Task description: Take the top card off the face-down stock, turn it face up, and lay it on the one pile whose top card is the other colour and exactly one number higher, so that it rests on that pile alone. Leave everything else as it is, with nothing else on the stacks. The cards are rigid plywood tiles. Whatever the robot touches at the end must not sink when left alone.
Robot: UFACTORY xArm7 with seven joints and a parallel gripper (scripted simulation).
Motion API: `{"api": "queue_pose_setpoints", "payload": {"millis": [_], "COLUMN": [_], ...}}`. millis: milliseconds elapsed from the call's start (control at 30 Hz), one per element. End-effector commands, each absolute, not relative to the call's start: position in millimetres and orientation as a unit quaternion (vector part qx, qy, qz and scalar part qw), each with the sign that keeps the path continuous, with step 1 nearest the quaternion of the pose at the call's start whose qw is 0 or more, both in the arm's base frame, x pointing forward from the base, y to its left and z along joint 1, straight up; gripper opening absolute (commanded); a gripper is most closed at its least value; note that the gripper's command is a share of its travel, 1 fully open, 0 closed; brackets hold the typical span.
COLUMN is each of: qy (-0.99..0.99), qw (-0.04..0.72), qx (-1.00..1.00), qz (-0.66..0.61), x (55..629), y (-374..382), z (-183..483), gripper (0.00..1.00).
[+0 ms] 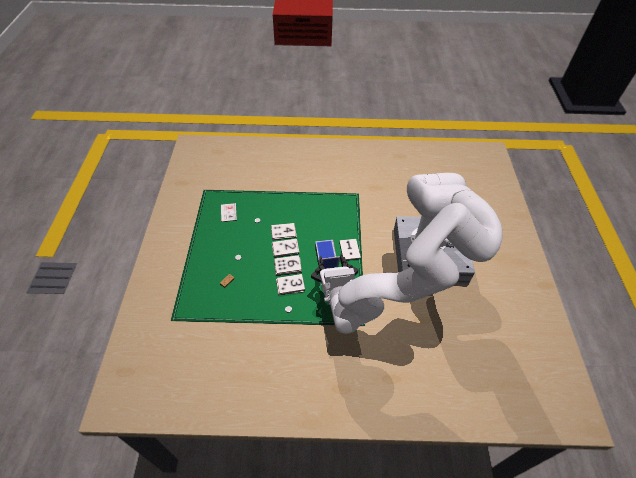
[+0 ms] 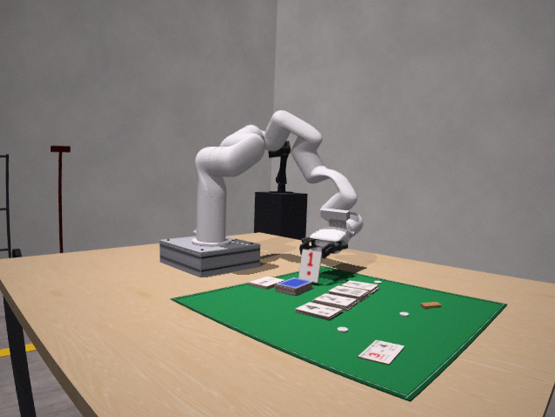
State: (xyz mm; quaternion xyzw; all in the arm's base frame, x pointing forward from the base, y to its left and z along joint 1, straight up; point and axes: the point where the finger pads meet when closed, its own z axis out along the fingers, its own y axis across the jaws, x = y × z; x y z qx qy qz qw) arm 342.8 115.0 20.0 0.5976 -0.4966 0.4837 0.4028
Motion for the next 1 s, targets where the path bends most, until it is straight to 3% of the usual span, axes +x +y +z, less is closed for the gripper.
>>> {"api": "queue_pose_setpoints", "payload": {"millis": [0,967], "qy": [-0.498,-0.498], "qw": [0.402,0.402], "qx": [0.597,0.597], "qz": [0.484,0.484], "x": [343.7,343.7], "y": [114.7,114.0], "z": [16.2,12.4], "gripper": [0.74,0.74]}}
